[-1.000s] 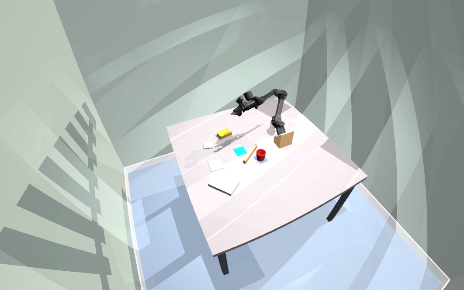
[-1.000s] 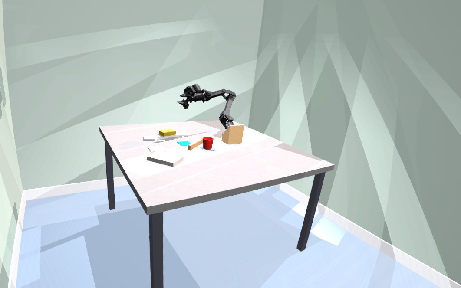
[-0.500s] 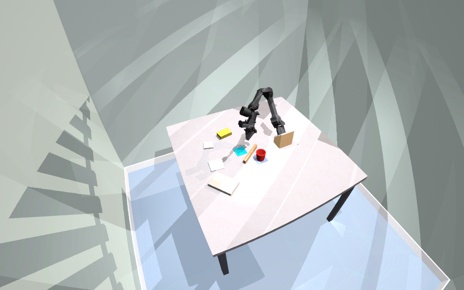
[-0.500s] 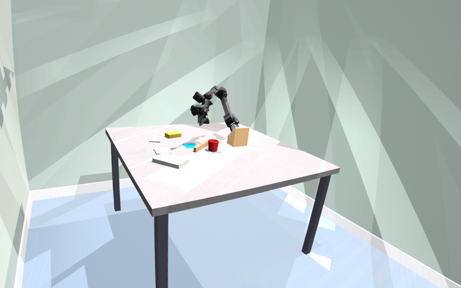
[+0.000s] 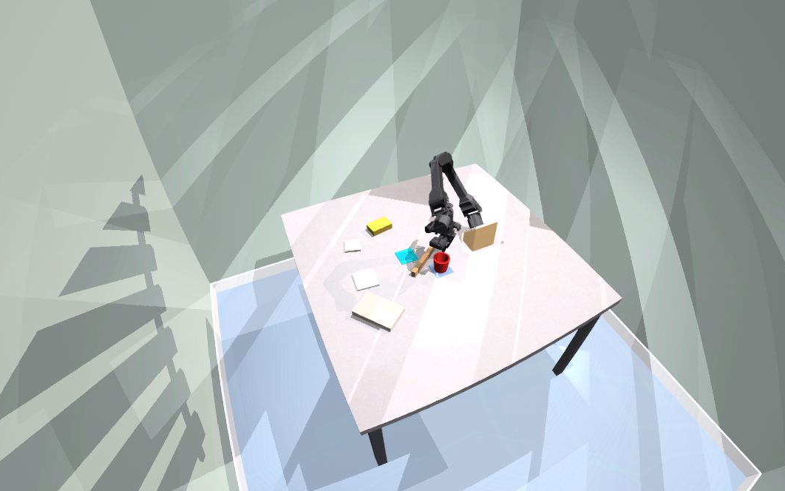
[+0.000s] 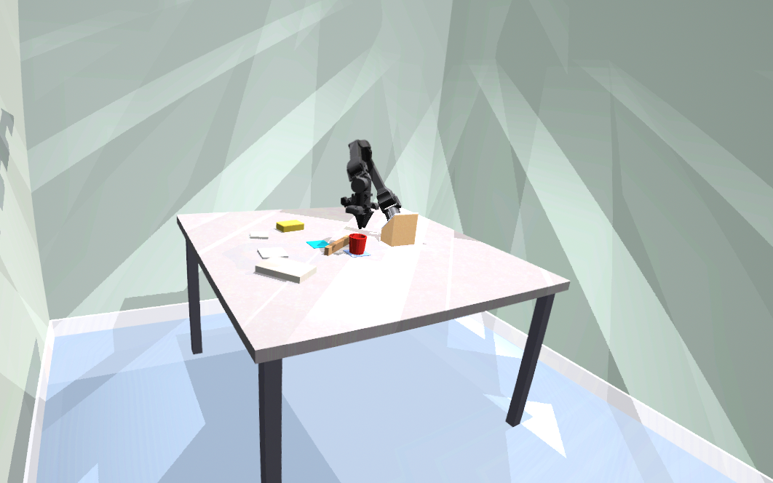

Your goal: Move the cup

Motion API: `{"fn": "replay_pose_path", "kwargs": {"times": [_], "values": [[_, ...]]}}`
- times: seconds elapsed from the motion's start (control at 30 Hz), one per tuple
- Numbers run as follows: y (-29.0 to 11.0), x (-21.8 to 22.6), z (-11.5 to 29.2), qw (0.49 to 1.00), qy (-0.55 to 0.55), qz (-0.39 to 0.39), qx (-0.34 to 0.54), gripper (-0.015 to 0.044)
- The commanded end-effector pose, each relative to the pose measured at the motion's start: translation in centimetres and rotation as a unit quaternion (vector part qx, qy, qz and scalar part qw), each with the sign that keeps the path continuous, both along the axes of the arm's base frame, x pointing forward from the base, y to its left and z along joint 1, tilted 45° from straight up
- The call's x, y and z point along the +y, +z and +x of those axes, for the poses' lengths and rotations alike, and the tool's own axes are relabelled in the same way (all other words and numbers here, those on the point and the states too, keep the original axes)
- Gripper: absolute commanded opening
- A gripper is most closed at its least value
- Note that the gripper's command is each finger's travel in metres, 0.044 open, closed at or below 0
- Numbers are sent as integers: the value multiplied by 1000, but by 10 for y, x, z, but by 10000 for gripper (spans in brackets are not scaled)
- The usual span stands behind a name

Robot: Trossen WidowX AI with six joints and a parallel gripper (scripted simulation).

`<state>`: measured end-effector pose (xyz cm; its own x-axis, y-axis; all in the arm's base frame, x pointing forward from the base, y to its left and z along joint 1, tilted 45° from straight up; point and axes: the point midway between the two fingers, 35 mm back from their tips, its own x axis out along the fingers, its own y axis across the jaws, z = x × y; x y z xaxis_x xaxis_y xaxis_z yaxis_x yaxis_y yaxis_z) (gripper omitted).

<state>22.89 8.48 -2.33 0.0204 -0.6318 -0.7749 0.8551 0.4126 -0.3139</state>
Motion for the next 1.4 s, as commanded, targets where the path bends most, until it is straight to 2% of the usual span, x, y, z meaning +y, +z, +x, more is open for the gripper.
{"fn": "replay_pose_path", "kwargs": {"times": [0.0,1.37], "values": [[0,-2,-5,999,-13,-44,-6,148],[-42,-40,-3,999,-13,-45,-6,148]]}}
